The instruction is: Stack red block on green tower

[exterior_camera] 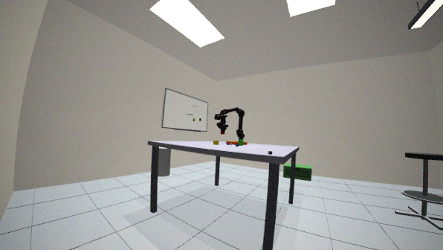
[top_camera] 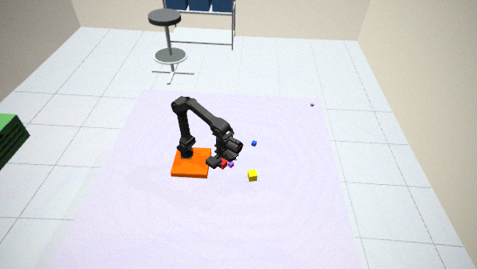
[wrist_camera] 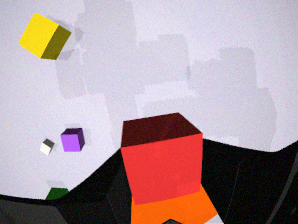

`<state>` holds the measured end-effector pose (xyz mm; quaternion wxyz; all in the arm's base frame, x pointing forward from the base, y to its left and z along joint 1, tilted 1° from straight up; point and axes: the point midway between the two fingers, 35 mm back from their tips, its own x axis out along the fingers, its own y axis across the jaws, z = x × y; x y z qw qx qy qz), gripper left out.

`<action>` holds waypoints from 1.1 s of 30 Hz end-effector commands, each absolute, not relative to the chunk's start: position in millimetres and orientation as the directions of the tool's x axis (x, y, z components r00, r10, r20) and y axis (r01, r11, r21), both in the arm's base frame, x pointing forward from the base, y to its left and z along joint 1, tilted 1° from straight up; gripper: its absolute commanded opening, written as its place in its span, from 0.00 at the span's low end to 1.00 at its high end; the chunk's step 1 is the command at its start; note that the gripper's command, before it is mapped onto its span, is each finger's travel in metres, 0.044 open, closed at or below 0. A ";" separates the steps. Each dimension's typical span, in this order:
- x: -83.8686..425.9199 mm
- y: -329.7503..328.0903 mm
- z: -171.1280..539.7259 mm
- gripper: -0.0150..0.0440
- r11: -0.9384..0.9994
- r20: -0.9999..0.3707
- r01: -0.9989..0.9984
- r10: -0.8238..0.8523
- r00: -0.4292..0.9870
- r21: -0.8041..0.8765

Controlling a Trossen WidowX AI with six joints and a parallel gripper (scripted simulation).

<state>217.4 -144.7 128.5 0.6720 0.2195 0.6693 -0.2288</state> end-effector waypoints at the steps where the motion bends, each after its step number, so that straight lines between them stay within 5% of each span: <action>1: 222.8 -130.9 130.4 0.25 0.800 -1.000 0.599 -0.017 0.003 -0.011; 33: 234.8 6.8 129.7 0.25 0.800 -1.000 0.599 -0.003 0.006 0.001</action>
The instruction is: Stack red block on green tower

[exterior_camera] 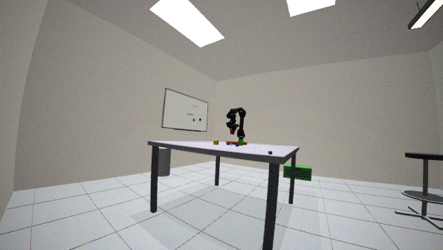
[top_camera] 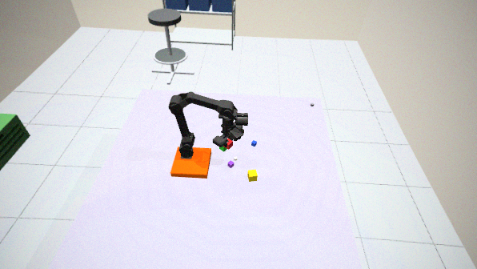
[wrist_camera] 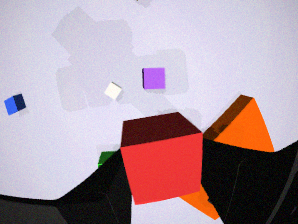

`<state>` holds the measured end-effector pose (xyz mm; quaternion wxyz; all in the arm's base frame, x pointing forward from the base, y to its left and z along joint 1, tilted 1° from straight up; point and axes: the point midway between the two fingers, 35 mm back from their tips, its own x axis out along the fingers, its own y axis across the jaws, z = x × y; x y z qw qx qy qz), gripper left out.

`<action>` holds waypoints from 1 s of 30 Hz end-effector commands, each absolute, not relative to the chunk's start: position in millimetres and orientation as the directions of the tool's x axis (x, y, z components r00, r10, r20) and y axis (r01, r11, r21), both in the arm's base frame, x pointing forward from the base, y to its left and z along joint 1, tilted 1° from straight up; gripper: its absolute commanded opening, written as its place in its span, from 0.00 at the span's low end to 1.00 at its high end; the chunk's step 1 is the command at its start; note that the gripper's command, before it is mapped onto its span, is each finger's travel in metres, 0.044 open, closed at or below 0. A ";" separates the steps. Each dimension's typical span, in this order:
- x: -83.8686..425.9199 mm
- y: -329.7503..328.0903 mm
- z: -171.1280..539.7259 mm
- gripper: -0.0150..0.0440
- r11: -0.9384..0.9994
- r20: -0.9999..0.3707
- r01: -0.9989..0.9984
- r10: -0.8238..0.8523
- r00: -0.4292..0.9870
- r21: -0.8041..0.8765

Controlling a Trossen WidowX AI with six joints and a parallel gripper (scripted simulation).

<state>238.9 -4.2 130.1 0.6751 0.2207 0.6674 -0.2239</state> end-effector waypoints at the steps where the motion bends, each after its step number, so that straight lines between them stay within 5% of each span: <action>1: 234.0 10.9 129.6 0.25 0.800 -1.000 0.599 -0.003 0.006 0.001; 30: 205.4 88.6 112.1 0.25 0.801 -1.000 0.599 0.004 0.001 0.004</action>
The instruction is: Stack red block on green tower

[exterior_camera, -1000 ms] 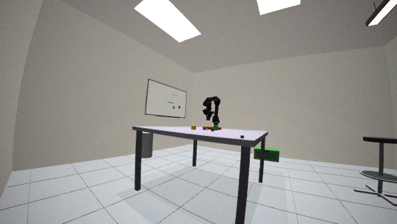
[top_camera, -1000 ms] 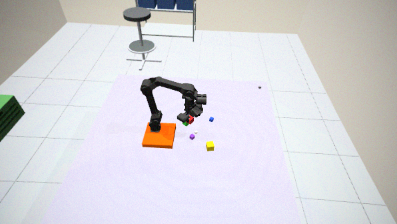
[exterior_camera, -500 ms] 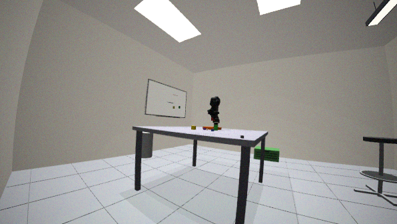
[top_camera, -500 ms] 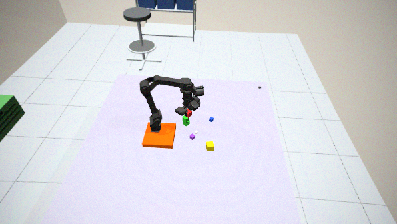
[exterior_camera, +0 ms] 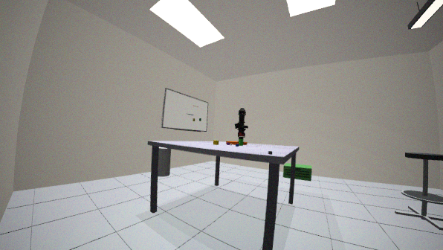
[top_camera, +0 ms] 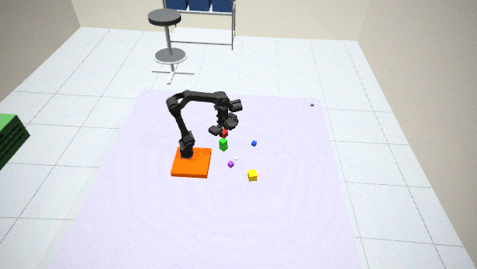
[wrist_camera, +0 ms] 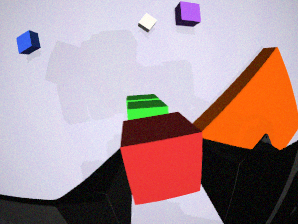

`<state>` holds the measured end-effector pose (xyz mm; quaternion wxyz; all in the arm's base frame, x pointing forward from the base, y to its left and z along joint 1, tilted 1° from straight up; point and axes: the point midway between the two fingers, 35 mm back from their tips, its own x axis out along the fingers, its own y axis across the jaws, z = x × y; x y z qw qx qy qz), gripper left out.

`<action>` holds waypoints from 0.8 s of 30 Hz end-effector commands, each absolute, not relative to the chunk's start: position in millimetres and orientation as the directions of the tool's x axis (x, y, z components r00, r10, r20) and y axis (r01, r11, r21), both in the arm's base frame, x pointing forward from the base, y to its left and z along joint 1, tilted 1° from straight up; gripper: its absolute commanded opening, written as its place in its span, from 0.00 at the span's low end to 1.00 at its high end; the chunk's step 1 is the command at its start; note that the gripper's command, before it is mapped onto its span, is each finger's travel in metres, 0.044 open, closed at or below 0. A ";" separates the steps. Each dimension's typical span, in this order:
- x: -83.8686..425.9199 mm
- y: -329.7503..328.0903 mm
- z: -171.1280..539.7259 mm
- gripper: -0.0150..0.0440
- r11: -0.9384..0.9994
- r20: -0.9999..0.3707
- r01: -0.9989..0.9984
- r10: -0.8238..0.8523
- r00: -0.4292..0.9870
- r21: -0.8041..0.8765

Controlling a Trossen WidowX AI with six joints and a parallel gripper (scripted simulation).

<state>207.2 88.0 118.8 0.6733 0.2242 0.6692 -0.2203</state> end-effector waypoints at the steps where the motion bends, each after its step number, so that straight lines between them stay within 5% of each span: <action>1: 205.5 88.6 111.4 0.25 0.801 -1.000 0.599 0.004 0.001 0.004; 24: 205.4 88.7 82.1 0.25 0.801 -1.000 0.599 0.004 0.001 0.004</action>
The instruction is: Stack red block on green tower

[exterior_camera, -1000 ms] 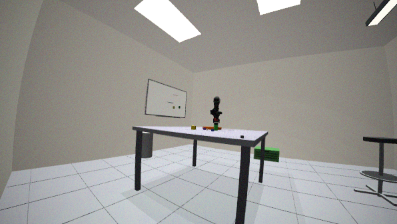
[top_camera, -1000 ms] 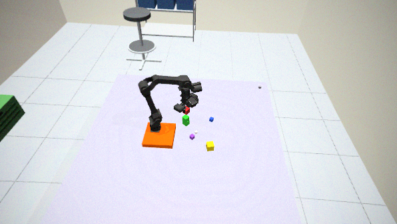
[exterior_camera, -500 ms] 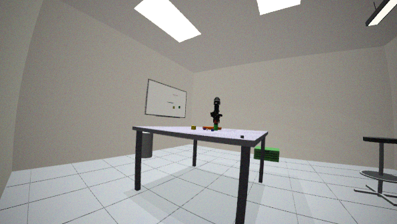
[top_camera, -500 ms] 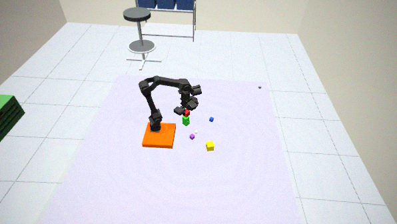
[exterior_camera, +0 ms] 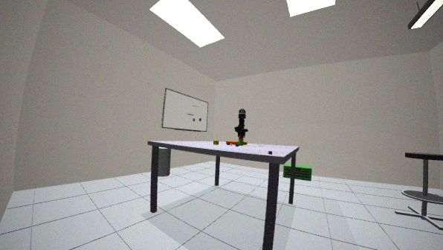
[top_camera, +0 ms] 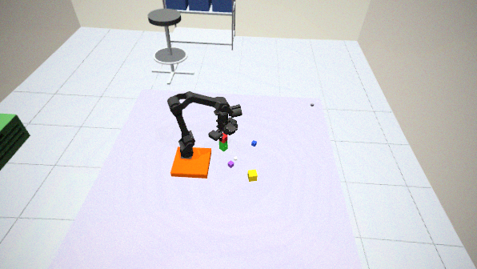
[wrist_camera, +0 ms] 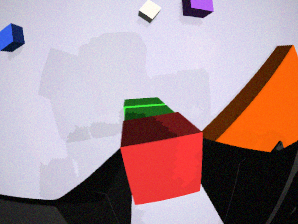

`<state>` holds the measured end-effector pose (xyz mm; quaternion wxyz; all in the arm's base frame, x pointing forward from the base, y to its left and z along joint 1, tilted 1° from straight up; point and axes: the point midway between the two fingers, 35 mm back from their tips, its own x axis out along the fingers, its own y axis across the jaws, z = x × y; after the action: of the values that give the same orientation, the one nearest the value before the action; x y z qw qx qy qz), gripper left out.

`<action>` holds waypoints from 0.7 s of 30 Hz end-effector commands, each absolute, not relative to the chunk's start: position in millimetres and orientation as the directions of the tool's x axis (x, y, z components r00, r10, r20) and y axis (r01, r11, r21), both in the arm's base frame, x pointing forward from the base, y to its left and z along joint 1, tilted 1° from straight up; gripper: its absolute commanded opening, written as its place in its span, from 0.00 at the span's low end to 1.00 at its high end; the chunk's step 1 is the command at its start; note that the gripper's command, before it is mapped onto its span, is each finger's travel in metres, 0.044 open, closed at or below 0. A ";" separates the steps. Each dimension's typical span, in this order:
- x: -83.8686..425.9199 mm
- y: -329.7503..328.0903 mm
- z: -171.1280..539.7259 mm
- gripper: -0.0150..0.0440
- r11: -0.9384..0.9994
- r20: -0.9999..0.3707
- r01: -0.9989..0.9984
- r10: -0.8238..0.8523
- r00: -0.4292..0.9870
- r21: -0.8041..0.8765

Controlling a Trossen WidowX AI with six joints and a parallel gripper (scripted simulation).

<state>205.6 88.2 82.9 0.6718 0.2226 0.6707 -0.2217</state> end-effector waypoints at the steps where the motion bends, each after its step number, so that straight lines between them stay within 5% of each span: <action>1: 205.4 88.7 82.1 0.25 0.801 -1.000 0.599 0.004 0.001 0.004; 21: 205.6 89.1 87.9 0.25 0.801 -1.000 0.599 0.004 0.001 0.004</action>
<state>204.7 87.9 82.3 0.6707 0.2216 0.6719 -0.2227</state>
